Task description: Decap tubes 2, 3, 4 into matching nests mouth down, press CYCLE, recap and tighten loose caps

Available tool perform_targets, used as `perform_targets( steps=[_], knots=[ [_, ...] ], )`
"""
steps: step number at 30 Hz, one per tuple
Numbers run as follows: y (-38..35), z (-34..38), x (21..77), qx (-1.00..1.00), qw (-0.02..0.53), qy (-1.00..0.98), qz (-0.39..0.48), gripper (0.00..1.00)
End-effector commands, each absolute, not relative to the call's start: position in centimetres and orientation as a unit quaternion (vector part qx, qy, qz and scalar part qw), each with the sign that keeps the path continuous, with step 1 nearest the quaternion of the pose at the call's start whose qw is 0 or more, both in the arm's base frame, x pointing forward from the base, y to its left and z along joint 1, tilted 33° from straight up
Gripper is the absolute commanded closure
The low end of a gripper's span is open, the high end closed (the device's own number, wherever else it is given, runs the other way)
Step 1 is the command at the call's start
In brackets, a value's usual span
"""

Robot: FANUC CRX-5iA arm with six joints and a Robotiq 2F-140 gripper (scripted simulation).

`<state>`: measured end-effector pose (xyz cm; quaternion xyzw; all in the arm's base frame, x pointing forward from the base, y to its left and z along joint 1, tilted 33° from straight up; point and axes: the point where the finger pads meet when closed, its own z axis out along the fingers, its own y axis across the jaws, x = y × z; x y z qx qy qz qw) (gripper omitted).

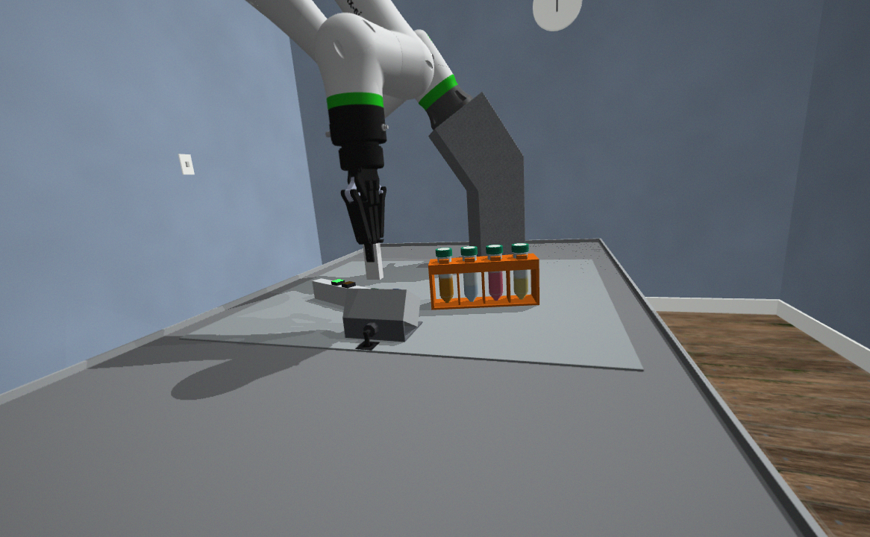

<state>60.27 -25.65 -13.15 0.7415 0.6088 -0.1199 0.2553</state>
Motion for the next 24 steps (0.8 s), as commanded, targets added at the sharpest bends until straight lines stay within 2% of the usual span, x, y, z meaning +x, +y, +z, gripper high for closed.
perform_targets(
  steps=[1, 24],
  knots=[
    [-26.16, -13.98, 60.43, 0.741, 0.256, 0.609, -0.12, 1.0],
    [-26.51, -14.54, 60.52, 0.741, 0.256, 0.609, -0.12, 1.0]
  ],
)
